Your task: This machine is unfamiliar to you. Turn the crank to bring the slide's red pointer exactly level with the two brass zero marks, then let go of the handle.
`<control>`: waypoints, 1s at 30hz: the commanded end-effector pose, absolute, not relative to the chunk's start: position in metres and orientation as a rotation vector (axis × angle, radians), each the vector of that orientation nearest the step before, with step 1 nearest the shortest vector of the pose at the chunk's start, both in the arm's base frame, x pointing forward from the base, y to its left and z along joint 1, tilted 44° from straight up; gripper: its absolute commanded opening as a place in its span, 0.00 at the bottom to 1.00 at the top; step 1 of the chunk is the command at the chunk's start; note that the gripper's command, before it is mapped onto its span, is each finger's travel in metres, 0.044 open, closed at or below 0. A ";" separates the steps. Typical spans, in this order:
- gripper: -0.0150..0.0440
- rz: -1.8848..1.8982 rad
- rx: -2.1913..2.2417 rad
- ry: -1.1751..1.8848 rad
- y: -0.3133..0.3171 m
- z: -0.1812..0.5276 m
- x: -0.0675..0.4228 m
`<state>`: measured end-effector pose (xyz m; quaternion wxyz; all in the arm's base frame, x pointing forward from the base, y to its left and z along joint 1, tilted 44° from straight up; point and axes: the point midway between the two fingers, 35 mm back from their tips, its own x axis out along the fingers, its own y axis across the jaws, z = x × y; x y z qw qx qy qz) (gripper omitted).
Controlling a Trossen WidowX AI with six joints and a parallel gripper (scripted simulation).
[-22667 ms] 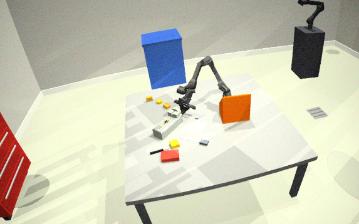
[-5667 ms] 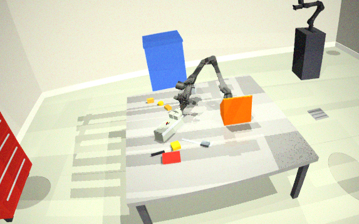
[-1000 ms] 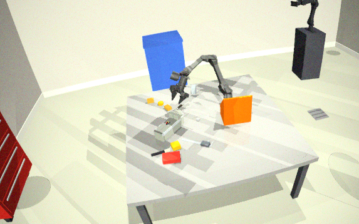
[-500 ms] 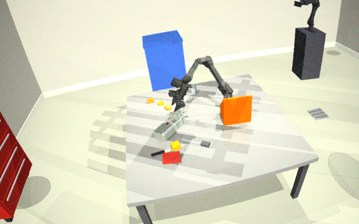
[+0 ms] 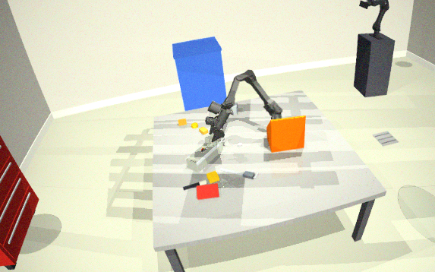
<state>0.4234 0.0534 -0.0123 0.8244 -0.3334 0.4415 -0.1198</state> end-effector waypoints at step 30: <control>1.00 0.010 -0.832 1.069 0.046 0.055 0.420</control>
